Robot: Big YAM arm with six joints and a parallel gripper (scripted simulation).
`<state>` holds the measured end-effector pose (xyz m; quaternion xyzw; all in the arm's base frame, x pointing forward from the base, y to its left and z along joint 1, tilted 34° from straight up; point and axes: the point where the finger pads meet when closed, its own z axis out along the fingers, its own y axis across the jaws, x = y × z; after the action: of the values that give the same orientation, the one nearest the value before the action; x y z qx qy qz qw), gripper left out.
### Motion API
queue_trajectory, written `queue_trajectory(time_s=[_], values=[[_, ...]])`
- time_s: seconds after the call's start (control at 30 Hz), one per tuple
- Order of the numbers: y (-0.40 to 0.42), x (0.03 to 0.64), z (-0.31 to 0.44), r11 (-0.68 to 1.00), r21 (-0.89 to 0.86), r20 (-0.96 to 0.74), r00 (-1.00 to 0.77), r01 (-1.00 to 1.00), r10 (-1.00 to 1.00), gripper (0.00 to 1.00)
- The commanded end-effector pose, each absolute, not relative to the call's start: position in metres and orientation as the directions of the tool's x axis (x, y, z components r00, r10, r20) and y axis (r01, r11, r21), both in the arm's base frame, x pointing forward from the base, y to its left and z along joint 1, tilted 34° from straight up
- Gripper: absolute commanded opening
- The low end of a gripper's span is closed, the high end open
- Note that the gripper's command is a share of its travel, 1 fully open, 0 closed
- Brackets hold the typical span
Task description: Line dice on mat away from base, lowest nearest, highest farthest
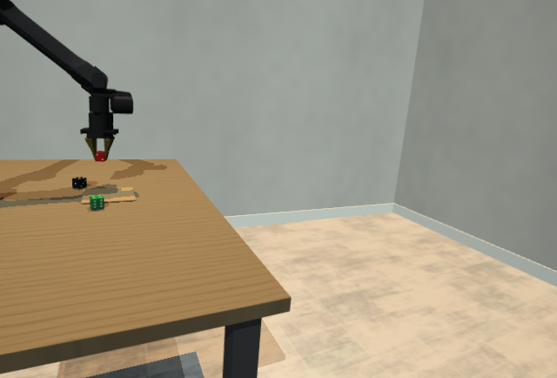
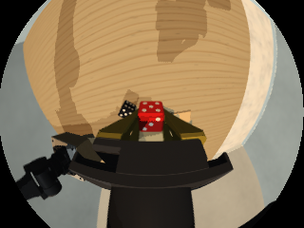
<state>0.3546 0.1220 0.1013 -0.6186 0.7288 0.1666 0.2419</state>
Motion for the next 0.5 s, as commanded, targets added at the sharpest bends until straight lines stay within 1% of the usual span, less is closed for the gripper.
queue_trajectory(time_s=[0.0,0.07,0.1,0.17,0.2,0.47], values=[[0.111,0.368,0.138,0.163,-0.128,-0.567,-0.063,-0.978,-0.822,0.26],[0.108,0.367,0.142,0.163,-0.129,-0.566,-0.062,-0.978,-0.822,0.26],[0.110,0.356,0.127,0.154,-0.088,-0.561,-0.079,-0.984,-0.824,0.26],[0.110,0.356,0.127,0.154,-0.088,-0.561,-0.079,-0.984,-0.824,0.26],[0.116,0.347,0.115,0.134,-0.056,-0.556,-0.081,-0.989,-0.827,0.26],[0.111,0.353,0.118,0.148,-0.073,-0.558,-0.082,-0.986,-0.826,0.26]])
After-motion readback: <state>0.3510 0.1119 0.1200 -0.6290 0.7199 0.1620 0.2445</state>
